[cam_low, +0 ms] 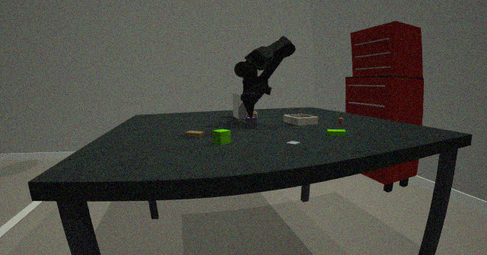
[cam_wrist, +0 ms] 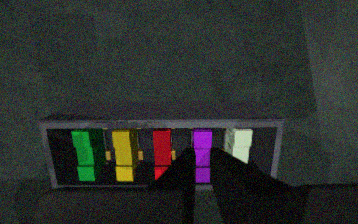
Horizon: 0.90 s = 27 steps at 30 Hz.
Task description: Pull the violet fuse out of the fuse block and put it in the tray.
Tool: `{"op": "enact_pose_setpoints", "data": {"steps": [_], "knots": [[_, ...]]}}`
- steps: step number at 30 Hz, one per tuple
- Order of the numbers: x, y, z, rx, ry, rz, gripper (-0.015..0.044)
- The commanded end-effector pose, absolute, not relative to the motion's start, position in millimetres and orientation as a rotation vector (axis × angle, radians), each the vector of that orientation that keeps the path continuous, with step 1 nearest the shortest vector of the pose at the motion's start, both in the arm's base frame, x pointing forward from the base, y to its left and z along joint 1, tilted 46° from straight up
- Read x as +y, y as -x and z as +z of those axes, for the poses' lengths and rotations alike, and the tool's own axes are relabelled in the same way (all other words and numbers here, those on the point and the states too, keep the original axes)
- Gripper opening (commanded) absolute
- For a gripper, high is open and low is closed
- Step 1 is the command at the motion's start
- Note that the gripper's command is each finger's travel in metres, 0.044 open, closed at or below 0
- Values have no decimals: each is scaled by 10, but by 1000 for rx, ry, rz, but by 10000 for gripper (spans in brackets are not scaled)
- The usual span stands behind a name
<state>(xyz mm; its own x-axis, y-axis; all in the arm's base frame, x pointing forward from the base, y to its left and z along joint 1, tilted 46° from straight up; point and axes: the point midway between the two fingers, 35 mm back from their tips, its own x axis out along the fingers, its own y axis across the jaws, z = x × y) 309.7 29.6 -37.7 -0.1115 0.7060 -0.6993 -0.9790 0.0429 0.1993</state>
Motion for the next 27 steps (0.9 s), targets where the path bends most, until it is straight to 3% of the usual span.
{"op": "enact_pose_setpoints", "data": {"steps": [1, 27], "knots": [[282, -3100, -364, 779, 460, 1515, 0], [193, -3119, -276, 780, 458, 1514, 0]]}}
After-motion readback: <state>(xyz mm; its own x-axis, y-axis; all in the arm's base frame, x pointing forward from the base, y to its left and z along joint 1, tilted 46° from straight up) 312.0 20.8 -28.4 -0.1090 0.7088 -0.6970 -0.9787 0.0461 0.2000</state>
